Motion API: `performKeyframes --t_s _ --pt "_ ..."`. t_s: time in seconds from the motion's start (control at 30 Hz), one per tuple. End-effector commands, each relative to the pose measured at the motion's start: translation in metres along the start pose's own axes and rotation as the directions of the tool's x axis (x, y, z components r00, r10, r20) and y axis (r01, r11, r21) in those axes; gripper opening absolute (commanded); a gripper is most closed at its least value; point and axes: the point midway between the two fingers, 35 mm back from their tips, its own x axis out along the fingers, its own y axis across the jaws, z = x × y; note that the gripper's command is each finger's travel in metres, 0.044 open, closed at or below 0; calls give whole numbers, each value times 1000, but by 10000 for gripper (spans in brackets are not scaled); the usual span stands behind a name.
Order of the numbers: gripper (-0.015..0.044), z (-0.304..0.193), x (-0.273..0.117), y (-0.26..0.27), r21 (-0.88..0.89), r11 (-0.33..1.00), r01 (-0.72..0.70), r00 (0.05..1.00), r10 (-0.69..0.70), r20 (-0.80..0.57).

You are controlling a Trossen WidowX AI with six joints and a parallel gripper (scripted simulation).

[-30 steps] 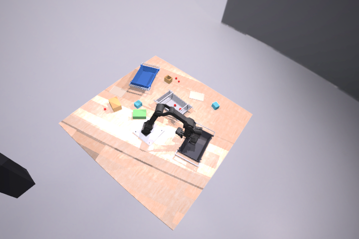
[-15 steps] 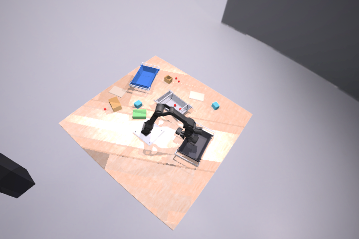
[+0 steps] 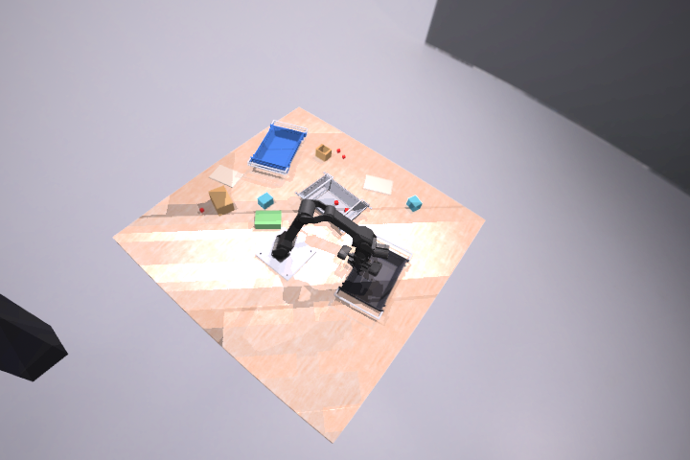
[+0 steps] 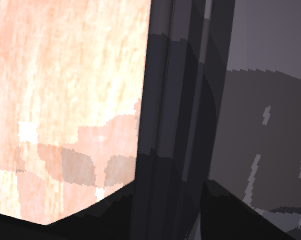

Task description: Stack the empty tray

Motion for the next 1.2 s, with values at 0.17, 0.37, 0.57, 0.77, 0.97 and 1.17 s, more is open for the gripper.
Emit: performKeyframes --t_s 0.17,0.37,0.57,0.77,0.97,1.17 --pt "13 0 1 2 -3 1000 -13 1000 13 -2" --pt "0 1 -20 0 -3 1000 -13 1000 13 -1" --pt "0 1 -53 -1 -3 1000 -13 1000 13 -1" --pt "0 0 -78 1 -3 1000 -13 1000 13 -1" --pt "0 0 -87 0 -3 1000 -11 1000 11 -1" --pt "0 0 -118 1 -4 1000 -4 1000 4 2"
